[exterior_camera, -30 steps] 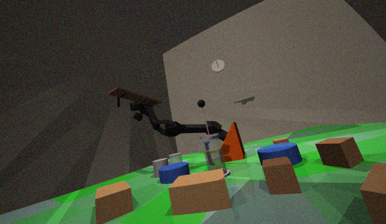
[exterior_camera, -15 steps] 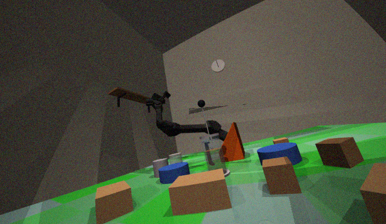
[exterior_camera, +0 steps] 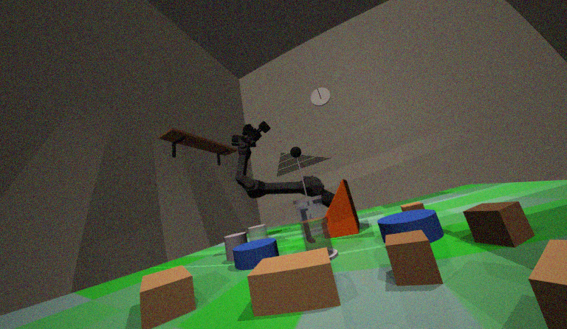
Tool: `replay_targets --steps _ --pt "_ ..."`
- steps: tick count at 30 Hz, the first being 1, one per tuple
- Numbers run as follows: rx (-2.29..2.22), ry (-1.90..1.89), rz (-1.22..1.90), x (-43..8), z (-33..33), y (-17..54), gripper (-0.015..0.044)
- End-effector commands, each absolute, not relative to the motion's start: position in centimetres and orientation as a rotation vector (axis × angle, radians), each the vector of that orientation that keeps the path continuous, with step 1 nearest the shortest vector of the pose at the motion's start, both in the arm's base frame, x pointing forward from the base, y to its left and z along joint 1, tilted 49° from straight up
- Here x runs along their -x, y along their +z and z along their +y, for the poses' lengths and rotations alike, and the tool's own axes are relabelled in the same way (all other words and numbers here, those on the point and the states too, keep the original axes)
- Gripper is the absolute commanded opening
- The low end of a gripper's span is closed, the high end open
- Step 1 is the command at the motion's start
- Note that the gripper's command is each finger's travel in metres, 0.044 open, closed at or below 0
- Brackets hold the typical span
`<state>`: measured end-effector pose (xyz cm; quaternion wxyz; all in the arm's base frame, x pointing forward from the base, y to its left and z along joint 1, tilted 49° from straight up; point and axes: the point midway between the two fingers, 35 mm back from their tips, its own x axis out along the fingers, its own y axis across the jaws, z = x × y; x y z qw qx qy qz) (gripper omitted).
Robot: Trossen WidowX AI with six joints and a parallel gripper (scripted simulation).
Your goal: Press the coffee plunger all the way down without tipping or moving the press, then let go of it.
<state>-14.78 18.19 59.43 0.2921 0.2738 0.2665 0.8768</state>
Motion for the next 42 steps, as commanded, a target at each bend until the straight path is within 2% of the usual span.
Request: replay_targets --steps 1,12,23,31,42 --pt "-0.687 2.219 0.740 14.1 20.8 57.5 0.0440" --pt "-0.509 1.671 0.854 8.7 30.9 47.2 0.0440" --pt "-0.269 1.003 0.872 -2.0 34.9 34.1 0.0440" --pt "-0.011 0.452 0.797 -11.4 31.4 25.0 0.0440" --pt "0.576 -0.283 0.561 -22.1 18.8 18.6 0.0440"
